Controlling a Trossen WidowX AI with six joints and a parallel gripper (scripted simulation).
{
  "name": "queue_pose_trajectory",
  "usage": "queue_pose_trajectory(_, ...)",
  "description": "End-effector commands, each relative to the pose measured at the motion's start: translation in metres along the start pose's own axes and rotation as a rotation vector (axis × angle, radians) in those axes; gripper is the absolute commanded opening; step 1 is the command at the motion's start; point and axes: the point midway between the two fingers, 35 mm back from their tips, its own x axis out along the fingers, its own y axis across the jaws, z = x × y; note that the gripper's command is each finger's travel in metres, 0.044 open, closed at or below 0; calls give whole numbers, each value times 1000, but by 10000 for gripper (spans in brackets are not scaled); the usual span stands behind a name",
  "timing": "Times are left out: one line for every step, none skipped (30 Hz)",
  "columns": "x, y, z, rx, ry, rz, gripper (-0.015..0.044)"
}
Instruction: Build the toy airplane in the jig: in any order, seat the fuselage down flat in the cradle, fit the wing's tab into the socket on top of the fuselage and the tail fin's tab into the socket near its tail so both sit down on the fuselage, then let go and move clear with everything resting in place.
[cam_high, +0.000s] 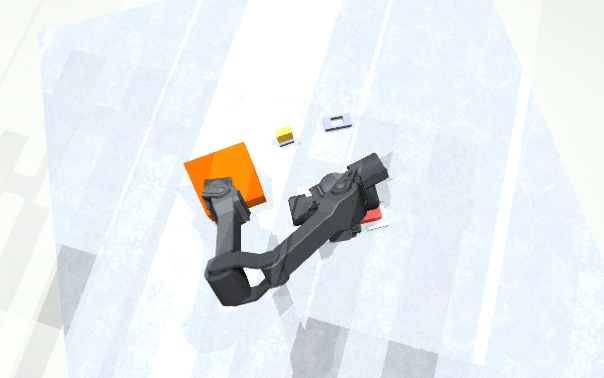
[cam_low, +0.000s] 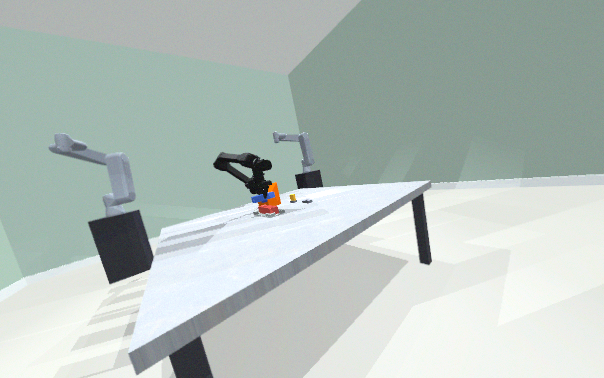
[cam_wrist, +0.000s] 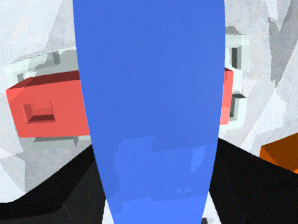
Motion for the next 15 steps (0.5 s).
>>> queue_pose_trajectory(5, 1, 0, -3, -2, 3, 196)
queue_pose_trajectory(7, 1, 0, -3, -2, 3, 196)
queue_pose_trajectory(8, 1, 0, -3, -2, 3, 196)
queue_pose_trajectory(10, 1, 0, -3, -2, 3, 196)
queue_pose_trajectory(12, 1, 0, -3, -2, 3, 196)
queue_pose_trajectory(13, 1, 0, -3, -3, 4, 196)
queue_pose_trajectory(15, 1, 0, -3, -3, 4, 196)
queue_pose_trajectory(16, 1, 1, -3, -3, 4, 196)
queue_pose_trajectory(18, 1, 1, -3, -3, 4, 196)
queue_pose_trajectory(20, 1, 1, -3, -3, 4, 196)
queue_pose_trajectory(21, 1, 1, -3, -3, 4, 196)
queue_pose_trajectory(23, 1, 1, -3, -4, 4, 196)
queue_pose_trajectory(24, 1, 1, -3, -4, 4, 196)
queue_pose_trajectory(26, 1, 1, -2, -4, 4, 196)
queue_pose_trajectory(27, 0, 1, -2, -4, 4, 196)
